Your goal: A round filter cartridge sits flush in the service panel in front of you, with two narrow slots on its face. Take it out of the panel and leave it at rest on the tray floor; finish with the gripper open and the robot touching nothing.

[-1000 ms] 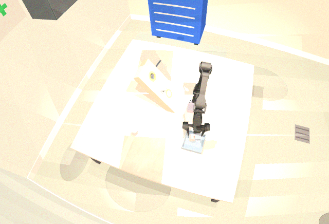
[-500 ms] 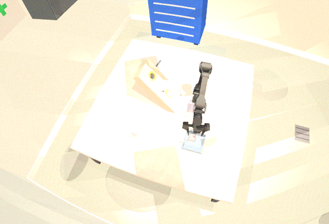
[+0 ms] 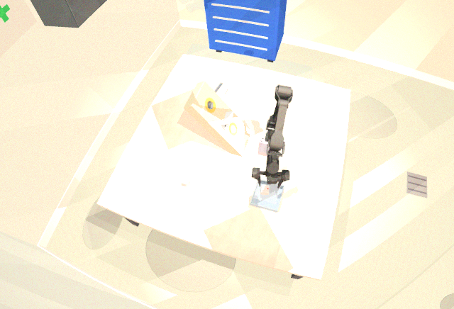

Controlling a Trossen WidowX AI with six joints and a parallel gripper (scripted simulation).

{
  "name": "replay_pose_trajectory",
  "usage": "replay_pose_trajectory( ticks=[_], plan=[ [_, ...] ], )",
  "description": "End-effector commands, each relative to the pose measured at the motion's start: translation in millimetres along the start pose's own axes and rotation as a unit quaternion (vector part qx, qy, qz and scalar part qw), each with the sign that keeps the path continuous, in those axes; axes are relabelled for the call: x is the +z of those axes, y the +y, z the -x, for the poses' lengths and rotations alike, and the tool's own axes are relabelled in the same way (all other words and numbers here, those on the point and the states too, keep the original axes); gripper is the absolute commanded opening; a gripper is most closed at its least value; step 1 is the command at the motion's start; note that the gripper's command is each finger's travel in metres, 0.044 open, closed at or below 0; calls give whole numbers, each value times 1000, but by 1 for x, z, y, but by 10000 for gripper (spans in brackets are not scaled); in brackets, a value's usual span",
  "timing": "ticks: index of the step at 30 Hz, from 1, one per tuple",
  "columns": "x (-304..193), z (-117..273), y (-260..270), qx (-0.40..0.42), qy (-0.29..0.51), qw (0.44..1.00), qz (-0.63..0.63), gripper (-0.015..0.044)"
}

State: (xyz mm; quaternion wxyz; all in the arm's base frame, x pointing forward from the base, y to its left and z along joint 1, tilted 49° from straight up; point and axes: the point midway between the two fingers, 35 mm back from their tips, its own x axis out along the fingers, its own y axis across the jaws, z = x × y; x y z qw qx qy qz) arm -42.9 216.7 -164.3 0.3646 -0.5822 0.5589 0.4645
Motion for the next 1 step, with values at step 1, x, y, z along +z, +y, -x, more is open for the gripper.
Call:
replay_pose_trajectory(
  ticks=[1],
  plan=[
    [-1,0,0,0,1,1000,0,440]
  ],
)
